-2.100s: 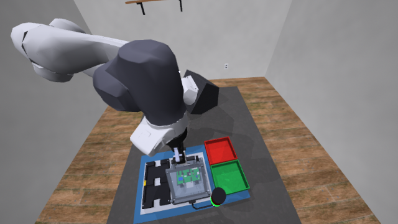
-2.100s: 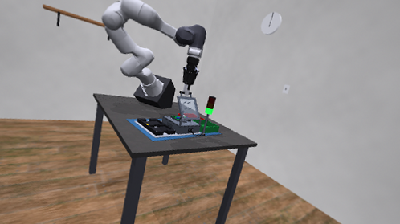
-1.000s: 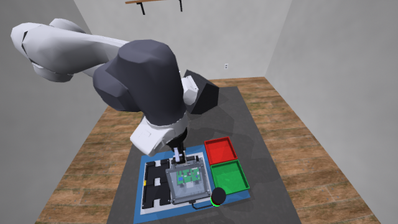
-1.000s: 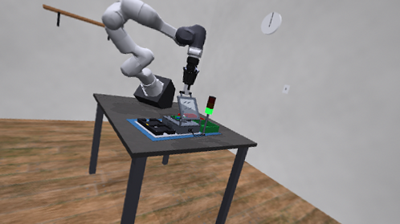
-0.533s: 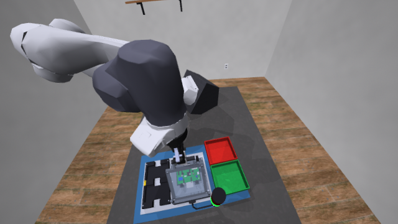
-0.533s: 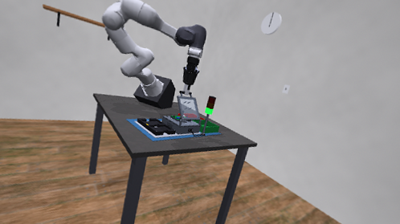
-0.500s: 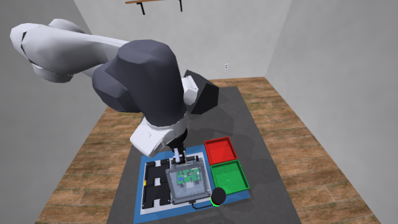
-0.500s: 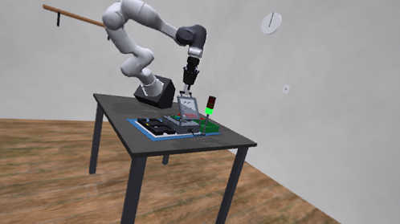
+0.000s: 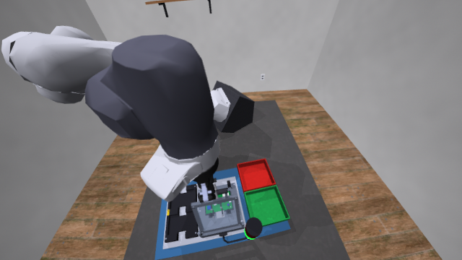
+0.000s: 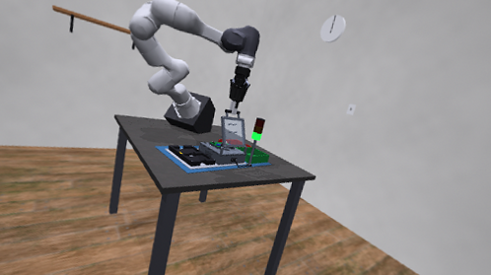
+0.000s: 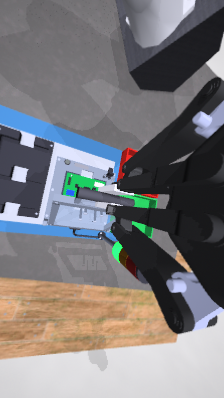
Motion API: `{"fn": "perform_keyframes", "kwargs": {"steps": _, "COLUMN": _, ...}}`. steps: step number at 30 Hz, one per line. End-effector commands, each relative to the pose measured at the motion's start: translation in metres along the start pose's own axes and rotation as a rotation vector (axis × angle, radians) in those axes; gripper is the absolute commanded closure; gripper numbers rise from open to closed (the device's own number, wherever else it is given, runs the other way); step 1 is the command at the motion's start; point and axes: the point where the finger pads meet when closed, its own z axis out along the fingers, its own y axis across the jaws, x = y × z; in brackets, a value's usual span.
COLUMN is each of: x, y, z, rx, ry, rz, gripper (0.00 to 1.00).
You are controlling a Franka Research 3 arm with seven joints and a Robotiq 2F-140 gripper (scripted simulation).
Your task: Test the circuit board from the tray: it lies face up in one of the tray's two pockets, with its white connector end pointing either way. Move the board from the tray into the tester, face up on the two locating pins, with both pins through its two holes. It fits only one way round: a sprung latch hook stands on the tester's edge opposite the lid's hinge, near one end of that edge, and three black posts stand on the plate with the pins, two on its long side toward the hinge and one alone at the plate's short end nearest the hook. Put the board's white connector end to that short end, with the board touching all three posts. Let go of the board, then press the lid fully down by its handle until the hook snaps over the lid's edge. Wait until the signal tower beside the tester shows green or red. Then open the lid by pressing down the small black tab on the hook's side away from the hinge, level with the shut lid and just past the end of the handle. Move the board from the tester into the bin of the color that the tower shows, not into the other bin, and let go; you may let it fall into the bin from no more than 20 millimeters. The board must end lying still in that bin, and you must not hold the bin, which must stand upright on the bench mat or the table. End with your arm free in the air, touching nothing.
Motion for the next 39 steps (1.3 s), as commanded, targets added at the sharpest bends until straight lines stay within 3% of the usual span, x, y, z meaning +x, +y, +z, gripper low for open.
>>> {"fn": "perform_keyframes", "kwargs": {"steps": 1, "x": 0.000, "y": -0.014, "z": -0.006, "rx": 0.021, "ry": -0.002, "rz": -0.004, "gripper": 1.00}}
{"fn": "perform_keyframes", "kwargs": {"steps": 9, "x": 0.000, "y": -0.026, "z": -0.011, "rx": 0.021, "ry": -0.002, "rz": -0.004, "gripper": 1.00}}
{"fn": "perform_keyframes", "kwargs": {"steps": 39, "x": 0.000, "y": -0.026, "z": -0.011, "rx": 0.021, "ry": -0.002, "rz": -0.004, "gripper": 1.00}}
